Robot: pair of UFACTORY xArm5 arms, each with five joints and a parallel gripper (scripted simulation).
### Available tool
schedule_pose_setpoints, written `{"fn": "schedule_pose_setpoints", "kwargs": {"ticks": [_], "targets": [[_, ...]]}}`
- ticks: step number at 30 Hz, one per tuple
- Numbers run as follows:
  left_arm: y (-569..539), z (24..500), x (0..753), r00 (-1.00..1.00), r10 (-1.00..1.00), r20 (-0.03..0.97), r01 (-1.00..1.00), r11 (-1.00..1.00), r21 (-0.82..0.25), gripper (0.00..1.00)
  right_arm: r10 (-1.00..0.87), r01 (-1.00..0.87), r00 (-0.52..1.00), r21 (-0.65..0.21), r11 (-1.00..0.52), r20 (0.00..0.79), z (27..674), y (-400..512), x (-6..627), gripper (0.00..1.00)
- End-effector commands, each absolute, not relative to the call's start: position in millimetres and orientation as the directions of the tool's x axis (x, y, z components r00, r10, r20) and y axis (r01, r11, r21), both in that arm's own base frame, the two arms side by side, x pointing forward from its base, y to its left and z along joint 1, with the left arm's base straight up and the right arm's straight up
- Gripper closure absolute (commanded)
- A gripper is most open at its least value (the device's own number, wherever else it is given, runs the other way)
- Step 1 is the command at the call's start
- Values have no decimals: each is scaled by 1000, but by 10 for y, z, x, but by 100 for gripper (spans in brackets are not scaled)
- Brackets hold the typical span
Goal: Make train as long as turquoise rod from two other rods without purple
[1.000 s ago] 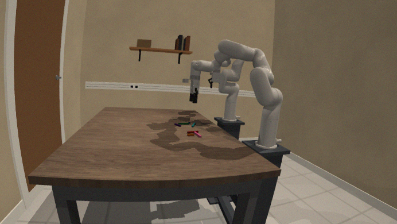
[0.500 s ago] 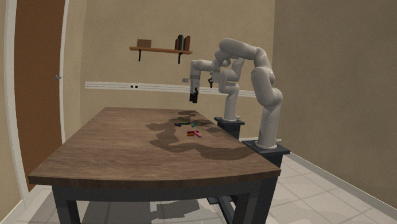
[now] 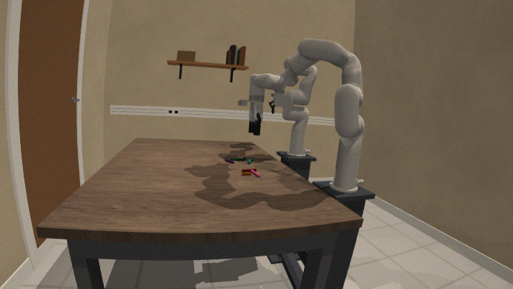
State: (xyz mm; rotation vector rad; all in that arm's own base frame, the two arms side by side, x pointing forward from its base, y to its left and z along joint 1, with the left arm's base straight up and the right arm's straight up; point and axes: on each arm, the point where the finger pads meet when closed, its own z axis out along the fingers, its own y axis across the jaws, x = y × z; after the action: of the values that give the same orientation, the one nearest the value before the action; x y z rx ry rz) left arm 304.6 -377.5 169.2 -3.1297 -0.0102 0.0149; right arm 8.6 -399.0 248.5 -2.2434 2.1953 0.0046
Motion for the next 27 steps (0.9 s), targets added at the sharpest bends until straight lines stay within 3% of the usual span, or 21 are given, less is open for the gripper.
{"fn": "schedule_pose_setpoints", "kwargs": {"ticks": [1,7,27], "targets": [[-3368,1698,3004,1000,5,3,5,-1000,3,0,-1000,-1000,22,0,-22,0,2500,-3999,87,0],[-2913,1612,2894,1000,5,3,5,-1000,3,0,-1000,-1000,22,0,-22,0,2500,-3999,87,0],[-2907,1611,2892,1000,5,3,5,-1000,3,0,-1000,-1000,22,0,-22,0,2500,-3999,87,0]]}}
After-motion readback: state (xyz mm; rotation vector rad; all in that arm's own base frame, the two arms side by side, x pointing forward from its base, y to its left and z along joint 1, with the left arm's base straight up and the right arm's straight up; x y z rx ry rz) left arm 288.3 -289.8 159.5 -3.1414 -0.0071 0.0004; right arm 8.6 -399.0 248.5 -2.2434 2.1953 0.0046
